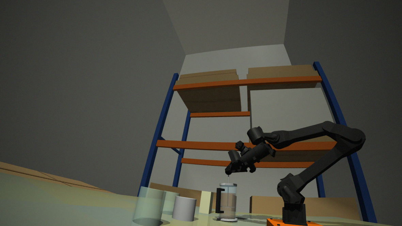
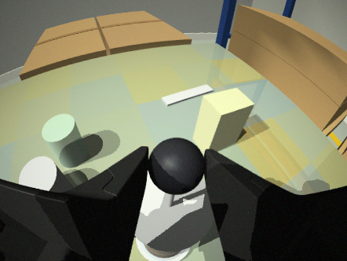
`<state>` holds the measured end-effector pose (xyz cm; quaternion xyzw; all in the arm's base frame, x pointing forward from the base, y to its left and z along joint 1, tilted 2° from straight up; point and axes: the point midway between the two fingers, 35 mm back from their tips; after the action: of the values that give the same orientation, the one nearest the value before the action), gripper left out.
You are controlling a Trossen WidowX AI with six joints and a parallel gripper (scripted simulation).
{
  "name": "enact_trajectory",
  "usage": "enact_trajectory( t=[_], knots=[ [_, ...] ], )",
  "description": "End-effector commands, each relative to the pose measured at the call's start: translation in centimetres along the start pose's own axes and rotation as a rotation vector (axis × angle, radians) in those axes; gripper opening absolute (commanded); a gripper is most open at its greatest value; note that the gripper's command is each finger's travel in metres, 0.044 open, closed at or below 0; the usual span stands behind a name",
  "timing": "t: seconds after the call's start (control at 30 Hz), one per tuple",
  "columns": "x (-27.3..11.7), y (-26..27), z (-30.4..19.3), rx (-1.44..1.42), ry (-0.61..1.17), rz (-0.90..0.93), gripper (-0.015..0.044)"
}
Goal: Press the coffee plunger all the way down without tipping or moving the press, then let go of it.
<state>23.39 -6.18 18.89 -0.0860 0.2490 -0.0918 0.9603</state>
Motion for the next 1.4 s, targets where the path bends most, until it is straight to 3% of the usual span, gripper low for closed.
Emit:
enact_trajectory(
  t=[0.0, 1.37],
  knots=[
    [1.09, 0.57, -2.31, 0.006, 0.058, 0.012, 0.0125],
    [1.70, 0.49, -1.69, 0.006, 0.057, 0.012, 0.0125]
  ],
)
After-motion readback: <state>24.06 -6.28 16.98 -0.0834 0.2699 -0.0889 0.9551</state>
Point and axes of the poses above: the point midway between the two fingers, 35 mm back from their tips, its own x axis out along the fingers, its own y axis across the jaws, z = x × y, and after that the axes turned 14 degrees about -x, right-handed
